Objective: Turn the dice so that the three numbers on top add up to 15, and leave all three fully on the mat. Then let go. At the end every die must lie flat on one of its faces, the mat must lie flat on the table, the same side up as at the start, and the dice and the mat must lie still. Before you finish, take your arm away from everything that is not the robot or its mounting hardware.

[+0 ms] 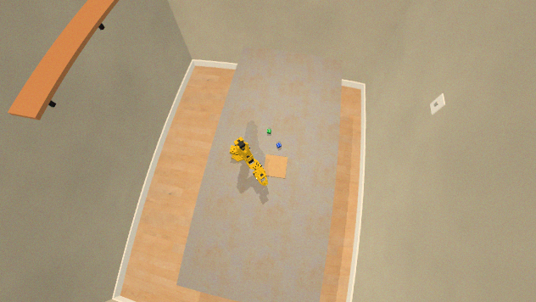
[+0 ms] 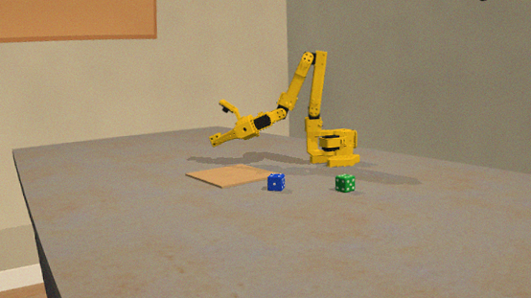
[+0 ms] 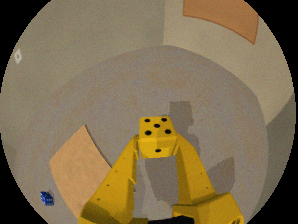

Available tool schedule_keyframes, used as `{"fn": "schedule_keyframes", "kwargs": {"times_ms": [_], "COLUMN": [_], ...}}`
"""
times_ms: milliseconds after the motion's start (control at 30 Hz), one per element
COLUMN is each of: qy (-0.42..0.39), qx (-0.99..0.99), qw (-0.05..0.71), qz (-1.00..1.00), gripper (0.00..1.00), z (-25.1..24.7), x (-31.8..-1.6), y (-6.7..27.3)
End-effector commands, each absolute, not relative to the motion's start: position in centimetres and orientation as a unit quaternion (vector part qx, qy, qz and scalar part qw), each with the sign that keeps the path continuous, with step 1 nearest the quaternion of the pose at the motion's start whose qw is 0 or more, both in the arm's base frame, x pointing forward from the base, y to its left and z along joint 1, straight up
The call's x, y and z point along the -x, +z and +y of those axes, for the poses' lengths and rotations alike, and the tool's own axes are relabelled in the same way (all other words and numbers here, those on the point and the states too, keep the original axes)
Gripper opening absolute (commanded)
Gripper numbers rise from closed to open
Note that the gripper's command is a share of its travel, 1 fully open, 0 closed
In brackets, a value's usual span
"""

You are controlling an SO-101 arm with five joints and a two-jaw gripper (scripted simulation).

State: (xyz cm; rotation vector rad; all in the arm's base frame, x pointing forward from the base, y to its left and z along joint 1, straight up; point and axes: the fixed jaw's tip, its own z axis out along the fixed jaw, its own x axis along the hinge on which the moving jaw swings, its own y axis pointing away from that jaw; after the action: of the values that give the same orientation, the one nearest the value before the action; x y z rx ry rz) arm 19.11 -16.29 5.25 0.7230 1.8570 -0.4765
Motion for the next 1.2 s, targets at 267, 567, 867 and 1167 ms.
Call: {"fn": "schedule_keyframes", "kwargs": {"times_ms": [267, 567, 867, 1167], "qy": [-0.208, -0.208, -0.208, -0.208], "qx": [-0.298, -0.298, -0.298, -0.298], "qw": [0.53, 0.53, 0.53, 0.53], "qz": [0.766, 0.766, 0.766, 0.766], "gripper": [0.0, 0.0, 0.0, 0.0], "z": [-16.6, -16.6, -16.6, -16.6], "x": [-19.2, -19.2, -19.2, -19.2], "y": [5.3, 5.2, 4.6, 4.5]}}
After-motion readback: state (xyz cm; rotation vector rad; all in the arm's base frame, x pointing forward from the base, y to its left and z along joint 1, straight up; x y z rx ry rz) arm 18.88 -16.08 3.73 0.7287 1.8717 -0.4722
